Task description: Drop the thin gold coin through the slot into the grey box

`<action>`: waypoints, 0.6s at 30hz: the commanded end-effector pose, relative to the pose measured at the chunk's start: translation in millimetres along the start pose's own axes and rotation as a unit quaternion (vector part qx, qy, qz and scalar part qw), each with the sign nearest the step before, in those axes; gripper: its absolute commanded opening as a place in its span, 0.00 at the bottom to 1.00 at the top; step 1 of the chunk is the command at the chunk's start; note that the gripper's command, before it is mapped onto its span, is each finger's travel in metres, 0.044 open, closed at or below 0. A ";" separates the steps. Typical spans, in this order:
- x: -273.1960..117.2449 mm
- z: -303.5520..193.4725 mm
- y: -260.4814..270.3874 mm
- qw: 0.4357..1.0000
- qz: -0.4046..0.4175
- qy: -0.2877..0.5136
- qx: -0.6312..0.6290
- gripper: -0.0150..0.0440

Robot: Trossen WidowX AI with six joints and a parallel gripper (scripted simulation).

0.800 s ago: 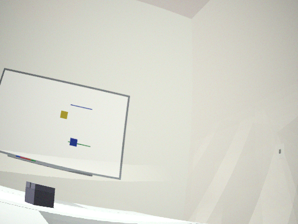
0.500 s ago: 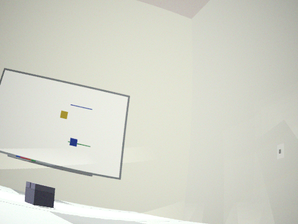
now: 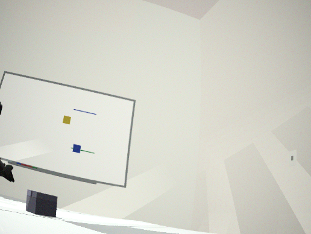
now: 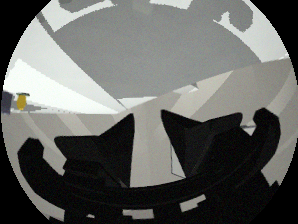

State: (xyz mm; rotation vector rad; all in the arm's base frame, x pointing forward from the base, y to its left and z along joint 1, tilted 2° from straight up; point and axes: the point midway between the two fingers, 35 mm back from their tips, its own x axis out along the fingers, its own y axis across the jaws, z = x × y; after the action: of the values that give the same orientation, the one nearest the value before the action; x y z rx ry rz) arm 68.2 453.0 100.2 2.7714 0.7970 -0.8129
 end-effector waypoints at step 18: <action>53.7 -42.9 340.5 0.669 0.347 -0.192 0.629 0.53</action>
State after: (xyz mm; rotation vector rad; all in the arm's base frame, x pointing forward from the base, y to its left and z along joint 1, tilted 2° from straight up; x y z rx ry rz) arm 294.7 245.3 95.8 3.0707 -0.9261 -1.9688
